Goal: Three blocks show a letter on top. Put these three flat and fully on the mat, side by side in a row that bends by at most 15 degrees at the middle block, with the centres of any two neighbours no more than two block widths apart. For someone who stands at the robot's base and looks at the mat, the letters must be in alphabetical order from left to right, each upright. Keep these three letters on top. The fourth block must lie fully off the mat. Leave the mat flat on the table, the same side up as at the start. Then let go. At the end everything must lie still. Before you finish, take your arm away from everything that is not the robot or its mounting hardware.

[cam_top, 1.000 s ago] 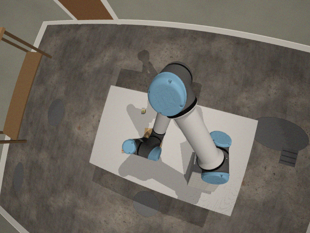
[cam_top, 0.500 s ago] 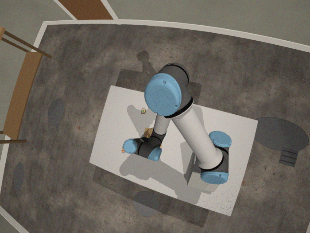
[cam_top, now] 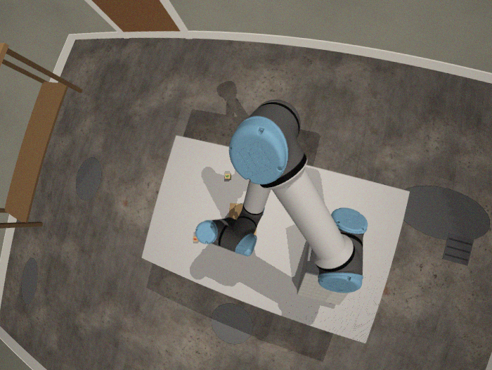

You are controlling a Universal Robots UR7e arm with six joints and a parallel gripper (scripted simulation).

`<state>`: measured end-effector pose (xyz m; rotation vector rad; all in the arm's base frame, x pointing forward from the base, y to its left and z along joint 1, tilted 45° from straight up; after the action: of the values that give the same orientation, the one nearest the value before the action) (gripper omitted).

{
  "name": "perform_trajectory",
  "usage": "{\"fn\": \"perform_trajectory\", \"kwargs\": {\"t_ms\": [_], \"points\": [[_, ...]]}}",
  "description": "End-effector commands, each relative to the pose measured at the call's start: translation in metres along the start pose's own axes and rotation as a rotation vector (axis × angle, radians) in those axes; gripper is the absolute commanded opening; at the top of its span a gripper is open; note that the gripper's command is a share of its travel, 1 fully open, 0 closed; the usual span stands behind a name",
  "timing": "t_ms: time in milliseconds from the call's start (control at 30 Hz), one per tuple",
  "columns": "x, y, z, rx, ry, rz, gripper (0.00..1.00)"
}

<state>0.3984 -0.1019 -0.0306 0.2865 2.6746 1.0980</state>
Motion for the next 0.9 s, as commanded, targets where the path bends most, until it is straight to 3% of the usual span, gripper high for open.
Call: {"fn": "perform_trajectory", "kwargs": {"t_ms": [0,867], "points": [[0.0014,-0.0001,0.0004,-0.001,0.002,0.001,0.49],[0.0038,0.0,0.0015,-0.001,0.005,0.001,0.49]]}}
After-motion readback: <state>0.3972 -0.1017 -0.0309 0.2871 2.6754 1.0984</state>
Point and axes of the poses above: the point where the finger pads meet when closed, its own y axis back along the fingers, its own z axis across the jaws, x = y × z, the point moved 5 cm from there along y, back along the fingers, and after that the axes turned 4 degrees about -y, right-handed, at the moved point
